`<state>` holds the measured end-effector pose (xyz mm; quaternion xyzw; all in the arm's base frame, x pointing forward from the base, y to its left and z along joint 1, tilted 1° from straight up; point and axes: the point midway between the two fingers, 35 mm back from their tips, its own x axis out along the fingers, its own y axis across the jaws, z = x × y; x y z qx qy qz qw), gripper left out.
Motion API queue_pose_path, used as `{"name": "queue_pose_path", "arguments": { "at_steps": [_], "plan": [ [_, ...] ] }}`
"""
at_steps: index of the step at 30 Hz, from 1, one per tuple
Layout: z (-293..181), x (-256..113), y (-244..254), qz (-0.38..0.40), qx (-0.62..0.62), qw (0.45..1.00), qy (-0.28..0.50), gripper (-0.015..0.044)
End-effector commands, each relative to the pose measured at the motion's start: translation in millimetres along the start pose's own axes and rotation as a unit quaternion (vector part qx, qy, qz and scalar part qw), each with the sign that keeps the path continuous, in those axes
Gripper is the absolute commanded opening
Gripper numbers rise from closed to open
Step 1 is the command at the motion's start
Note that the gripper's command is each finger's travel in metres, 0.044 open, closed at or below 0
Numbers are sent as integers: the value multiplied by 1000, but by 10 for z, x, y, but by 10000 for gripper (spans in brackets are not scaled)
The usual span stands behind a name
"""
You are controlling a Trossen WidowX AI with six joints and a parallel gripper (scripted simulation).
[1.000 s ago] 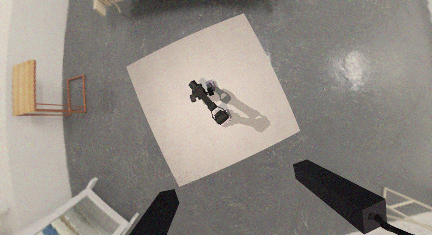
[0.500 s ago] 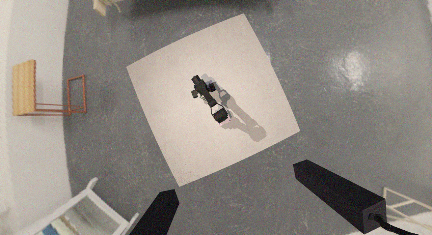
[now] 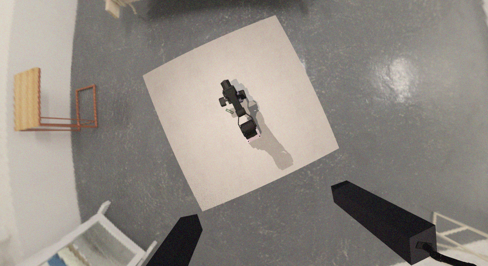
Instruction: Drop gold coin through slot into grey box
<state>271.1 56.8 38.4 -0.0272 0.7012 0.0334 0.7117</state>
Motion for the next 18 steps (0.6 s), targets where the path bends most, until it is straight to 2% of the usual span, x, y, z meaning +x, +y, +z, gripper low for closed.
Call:
{"name": "queue_pose_path", "arguments": {
  "at_steps": [1,18],
  "plan": [
    [55,6,-81,-1,-1,1000,2,0],
    [211,13,-373,-1,0,1000,0,0]
  ]
}}
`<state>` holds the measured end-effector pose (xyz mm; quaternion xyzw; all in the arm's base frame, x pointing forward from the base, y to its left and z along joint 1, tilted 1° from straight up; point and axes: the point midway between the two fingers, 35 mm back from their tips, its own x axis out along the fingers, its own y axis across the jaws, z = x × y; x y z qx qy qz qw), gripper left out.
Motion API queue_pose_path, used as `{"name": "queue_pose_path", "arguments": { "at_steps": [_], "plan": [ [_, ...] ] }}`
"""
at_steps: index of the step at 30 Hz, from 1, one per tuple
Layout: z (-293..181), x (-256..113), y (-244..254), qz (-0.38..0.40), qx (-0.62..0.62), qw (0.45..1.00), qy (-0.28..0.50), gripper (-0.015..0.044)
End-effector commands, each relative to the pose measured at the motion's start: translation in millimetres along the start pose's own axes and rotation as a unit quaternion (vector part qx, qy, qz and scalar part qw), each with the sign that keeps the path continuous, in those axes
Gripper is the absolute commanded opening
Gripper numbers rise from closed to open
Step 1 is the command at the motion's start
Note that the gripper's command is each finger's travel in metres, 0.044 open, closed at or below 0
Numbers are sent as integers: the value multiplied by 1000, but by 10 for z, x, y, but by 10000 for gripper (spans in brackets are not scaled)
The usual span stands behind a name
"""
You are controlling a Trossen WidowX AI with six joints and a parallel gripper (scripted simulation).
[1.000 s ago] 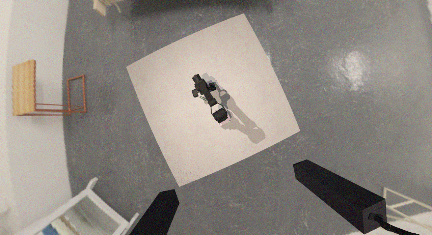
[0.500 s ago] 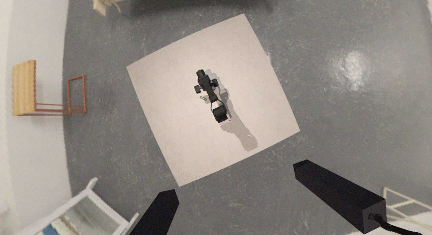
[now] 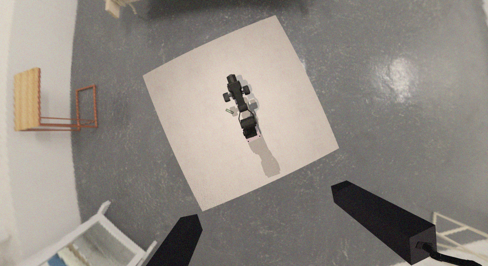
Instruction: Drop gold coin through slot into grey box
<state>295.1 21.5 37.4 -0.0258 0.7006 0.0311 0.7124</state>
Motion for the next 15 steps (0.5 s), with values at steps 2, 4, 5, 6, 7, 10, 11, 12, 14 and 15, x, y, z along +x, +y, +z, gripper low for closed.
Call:
{"name": "queue_pose_path", "arguments": {
  "at_steps": [2,4,5,6,7,10,11,12,14,15],
  "plan": [
    [-7,-1,19,0,-1,1000,0,0],
    [-7,-1,19,0,-1,1000,0,0],
    [-7,-1,19,0,-1,1000,0,0],
    [-7,-1,19,0,-1,1000,0,0],
    [-7,-1,19,0,-1,1000,0,0],
    [-7,-1,19,0,-1,1000,0,0],
    [-7,0,17,0,-1,1000,0,0],
    [-6,1,13,0,-1,1000,0,0],
    [-3,5,2,0,-2,1000,0,0],
    [-1,9,-4,0,-2,1000,0,0]
  ]
}}
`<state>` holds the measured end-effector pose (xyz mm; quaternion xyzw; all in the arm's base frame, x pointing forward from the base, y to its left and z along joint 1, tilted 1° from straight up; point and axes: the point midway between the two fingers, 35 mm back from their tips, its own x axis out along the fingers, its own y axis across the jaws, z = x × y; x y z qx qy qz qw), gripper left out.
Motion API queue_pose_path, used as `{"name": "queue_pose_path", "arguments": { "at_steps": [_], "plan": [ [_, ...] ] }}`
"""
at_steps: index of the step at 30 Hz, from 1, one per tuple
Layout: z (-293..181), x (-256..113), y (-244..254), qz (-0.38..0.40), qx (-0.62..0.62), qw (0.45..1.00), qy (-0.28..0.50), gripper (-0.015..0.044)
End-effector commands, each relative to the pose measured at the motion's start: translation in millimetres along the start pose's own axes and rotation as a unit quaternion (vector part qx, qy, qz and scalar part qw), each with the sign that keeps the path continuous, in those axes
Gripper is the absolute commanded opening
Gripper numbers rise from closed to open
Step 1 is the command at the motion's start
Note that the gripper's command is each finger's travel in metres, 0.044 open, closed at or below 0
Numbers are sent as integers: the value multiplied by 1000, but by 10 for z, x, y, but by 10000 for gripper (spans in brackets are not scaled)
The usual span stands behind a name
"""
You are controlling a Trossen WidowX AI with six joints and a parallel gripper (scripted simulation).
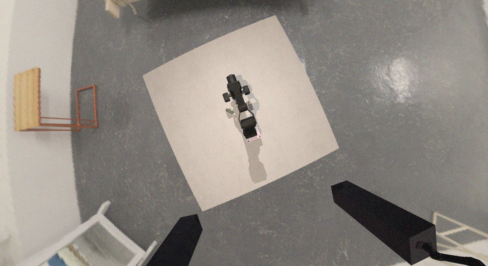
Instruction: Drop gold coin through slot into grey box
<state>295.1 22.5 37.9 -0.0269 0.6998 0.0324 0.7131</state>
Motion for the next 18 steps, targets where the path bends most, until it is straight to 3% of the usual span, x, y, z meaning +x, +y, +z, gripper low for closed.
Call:
{"name": "queue_pose_path", "arguments": {
  "at_steps": [1,18],
  "plan": [
    [0,18,-19,0,-2,1000,1,0],
    [5,33,-26,0,-2,1000,0,0]
  ]
}}
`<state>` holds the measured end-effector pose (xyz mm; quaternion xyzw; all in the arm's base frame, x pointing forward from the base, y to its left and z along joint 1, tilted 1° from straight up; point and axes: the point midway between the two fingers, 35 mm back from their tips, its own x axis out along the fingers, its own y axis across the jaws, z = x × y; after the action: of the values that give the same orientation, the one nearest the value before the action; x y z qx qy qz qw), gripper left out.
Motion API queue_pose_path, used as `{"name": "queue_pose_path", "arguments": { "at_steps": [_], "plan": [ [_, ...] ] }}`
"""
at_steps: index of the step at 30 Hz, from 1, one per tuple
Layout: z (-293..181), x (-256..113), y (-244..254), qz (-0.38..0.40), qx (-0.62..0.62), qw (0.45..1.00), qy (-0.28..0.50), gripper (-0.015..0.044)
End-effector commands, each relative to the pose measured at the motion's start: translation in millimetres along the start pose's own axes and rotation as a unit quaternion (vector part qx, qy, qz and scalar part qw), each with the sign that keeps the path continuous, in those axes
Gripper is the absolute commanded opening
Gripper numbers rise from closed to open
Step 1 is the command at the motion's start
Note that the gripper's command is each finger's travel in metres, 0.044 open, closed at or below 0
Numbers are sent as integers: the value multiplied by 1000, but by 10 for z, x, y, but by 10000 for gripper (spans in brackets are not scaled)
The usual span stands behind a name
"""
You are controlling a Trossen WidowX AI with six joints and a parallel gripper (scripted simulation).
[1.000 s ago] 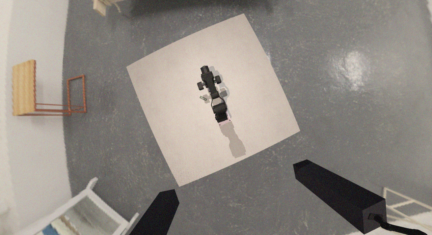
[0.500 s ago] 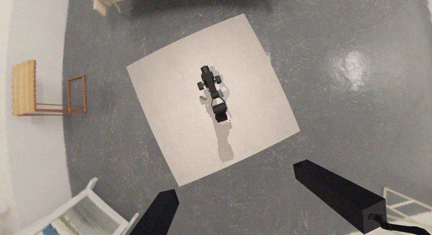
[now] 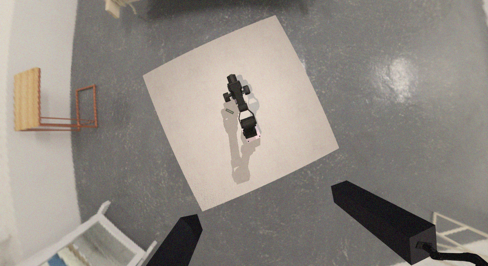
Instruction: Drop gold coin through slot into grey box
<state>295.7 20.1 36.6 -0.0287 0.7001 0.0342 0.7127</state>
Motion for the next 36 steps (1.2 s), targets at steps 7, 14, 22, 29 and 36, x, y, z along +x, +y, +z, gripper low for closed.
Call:
{"name": "queue_pose_path", "arguments": {
  "at_steps": [7,14,22,29,36],
  "plan": [
    [-9,46,-11,0,0,1000,0,0],
    [-20,67,-6,0,-3,1000,0,0],
    [-6,92,-6,0,-1,1000,0,0],
    [-3,116,-8,0,1,1000,0,0],
    [-14,140,-8,0,2,1000,0,0]
  ]
}}
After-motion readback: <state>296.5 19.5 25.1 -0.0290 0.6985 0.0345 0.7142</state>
